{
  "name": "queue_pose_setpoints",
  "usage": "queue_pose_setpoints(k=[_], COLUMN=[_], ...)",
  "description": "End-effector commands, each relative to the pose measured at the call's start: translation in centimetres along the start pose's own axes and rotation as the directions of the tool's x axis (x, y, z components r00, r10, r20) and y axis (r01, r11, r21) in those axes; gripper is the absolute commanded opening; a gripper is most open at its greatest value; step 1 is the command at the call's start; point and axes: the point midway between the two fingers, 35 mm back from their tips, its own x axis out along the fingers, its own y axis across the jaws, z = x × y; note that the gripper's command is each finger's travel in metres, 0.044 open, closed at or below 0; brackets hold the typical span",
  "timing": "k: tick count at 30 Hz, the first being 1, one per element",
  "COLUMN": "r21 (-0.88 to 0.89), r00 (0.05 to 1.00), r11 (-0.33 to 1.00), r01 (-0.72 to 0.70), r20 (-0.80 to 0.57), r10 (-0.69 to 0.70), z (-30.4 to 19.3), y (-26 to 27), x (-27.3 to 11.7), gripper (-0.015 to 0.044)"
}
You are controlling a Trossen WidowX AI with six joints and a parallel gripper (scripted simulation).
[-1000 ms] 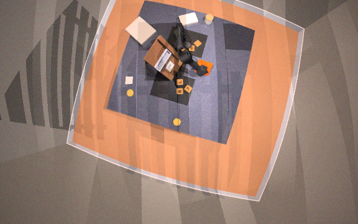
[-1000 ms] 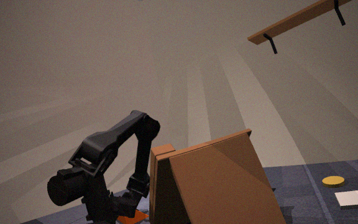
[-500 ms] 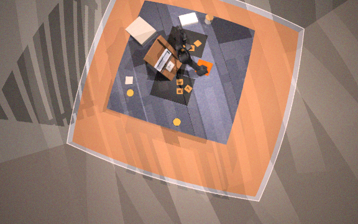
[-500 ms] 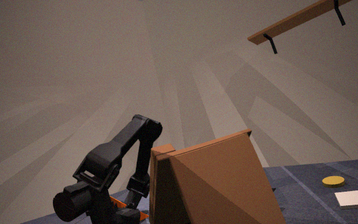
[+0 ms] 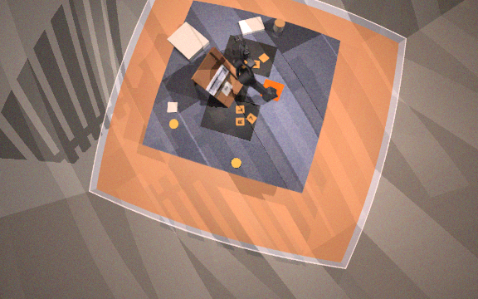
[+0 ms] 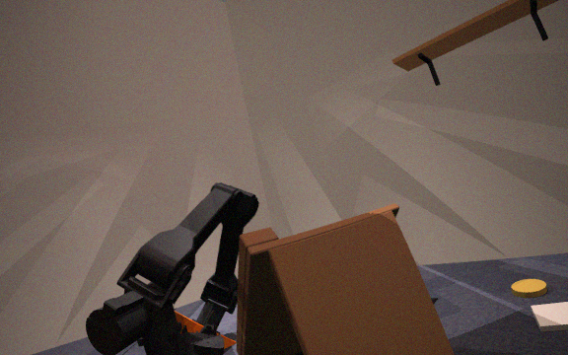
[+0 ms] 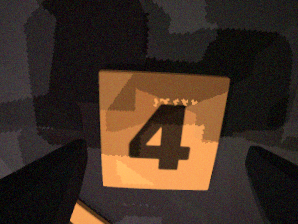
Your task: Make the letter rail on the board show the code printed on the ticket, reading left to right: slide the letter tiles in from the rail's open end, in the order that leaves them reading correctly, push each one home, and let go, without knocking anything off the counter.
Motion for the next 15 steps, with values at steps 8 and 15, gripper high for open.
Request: queue_pose_setpoints(k=[8, 15], r21=[0.008, 0.008], r00=[1.000, 1.000], r11=[1.000, 1.000], r01=[-0.007, -0.007], r20=[0.008, 0.008], r10=[0.007, 0.007], z=[0.04, 0.04], y=[0.28, 0.28], x=[1.43, 1.43], gripper=[0.0340, 0.0340])
